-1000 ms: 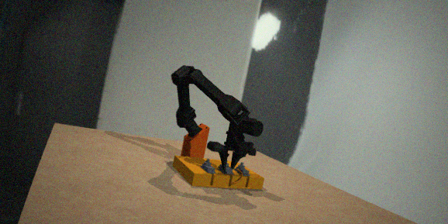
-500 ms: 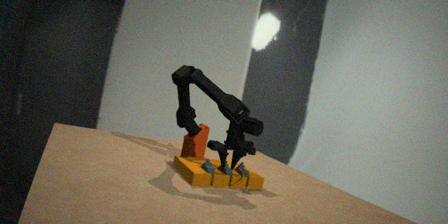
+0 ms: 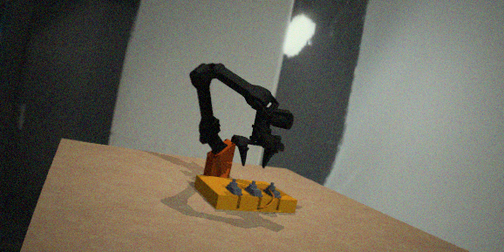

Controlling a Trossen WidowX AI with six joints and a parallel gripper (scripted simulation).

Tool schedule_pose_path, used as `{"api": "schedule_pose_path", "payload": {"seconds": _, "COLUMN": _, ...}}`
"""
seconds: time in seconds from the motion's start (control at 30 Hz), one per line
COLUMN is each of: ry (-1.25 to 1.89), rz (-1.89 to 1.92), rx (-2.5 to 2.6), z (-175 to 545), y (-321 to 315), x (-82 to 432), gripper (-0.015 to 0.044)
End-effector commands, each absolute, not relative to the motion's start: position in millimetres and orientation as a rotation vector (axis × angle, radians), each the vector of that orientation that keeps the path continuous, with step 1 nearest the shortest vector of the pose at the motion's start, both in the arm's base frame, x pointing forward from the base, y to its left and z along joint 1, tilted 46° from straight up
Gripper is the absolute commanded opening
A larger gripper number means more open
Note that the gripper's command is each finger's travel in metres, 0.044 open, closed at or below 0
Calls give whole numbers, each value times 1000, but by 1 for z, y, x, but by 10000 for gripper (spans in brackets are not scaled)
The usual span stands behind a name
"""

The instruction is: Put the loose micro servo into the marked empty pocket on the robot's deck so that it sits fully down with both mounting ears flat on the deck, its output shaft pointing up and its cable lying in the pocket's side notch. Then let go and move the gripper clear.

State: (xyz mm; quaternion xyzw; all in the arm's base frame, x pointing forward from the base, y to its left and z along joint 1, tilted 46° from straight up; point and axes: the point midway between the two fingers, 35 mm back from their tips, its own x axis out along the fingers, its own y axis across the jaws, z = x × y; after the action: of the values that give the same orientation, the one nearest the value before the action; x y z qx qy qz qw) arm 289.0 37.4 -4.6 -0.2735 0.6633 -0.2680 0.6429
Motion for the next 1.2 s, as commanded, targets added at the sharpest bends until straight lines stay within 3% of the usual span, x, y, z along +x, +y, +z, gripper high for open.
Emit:
{"api": "schedule_pose_path", "payload": {"seconds": 0.0, "ry": 1513, "rz": -613, "rx": -627, "z": 14, "y": 52, "x": 245, "gripper": 440}}
{"api": "schedule_pose_path", "payload": {"seconds": 0.47, "ry": 1503, "rz": -601, "rx": -636, "z": 49, "y": 87, "x": 243, "gripper": 440}}
{"api": "schedule_pose_path", "payload": {"seconds": 1.17, "ry": 1503, "rz": -601, "rx": -636, "z": 49, "y": 87, "x": 243, "gripper": 440}}
